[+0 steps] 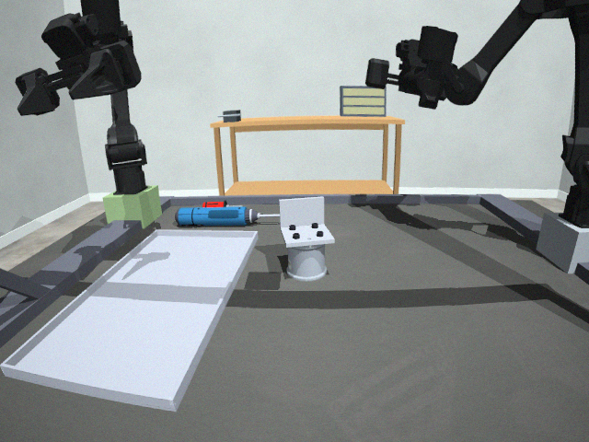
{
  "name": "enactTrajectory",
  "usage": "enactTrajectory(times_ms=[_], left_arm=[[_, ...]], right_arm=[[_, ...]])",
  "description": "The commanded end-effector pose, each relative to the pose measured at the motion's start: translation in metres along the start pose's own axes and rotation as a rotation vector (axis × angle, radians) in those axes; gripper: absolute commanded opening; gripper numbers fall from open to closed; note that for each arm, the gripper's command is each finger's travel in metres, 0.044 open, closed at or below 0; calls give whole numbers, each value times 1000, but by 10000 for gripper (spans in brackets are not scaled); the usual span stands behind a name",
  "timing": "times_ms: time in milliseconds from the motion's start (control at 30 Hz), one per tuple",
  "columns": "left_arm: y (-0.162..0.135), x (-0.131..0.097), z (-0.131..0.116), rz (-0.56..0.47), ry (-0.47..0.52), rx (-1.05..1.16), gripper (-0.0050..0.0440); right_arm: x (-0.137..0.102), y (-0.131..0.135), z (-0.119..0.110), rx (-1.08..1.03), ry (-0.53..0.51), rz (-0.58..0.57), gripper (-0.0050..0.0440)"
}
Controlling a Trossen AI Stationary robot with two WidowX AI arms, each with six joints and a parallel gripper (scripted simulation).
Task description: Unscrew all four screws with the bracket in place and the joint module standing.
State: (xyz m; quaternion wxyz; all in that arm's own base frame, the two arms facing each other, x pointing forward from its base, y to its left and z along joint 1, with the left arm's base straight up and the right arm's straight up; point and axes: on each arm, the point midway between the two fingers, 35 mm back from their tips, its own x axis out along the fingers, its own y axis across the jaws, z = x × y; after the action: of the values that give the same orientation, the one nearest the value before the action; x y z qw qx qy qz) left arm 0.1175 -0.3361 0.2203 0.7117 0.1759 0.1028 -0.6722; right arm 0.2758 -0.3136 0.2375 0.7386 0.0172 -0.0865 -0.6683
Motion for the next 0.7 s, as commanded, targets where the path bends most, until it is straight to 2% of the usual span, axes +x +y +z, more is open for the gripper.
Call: enactTrajectory(times_ms=[0, 133, 200, 233, 367, 633, 667], left_arm=[[8, -24, -6, 77, 27, -71, 400], [14, -43, -21, 147, 85, -157, 400], [14, -43, -21, 147, 85, -157, 400], [15, -47, -22, 164, 94, -174, 400], [22, -68, -35, 239, 149, -262, 400], [35, -102, -54, 368, 238, -408, 400], [37, -107, -58, 387, 254, -431, 400]], right_arm=[[-39, 12, -1, -5, 36, 161, 400], [-82, 24, -20, -54, 107, 350, 400], [-82, 24, -20, -54, 107, 350, 400], [-92, 27, -25, -65, 124, 394, 400], [-140, 41, -47, -123, 208, 617, 400], [-223, 70, -89, -239, 359, 1008, 400], [-232, 80, -90, -246, 369, 1059, 400]])
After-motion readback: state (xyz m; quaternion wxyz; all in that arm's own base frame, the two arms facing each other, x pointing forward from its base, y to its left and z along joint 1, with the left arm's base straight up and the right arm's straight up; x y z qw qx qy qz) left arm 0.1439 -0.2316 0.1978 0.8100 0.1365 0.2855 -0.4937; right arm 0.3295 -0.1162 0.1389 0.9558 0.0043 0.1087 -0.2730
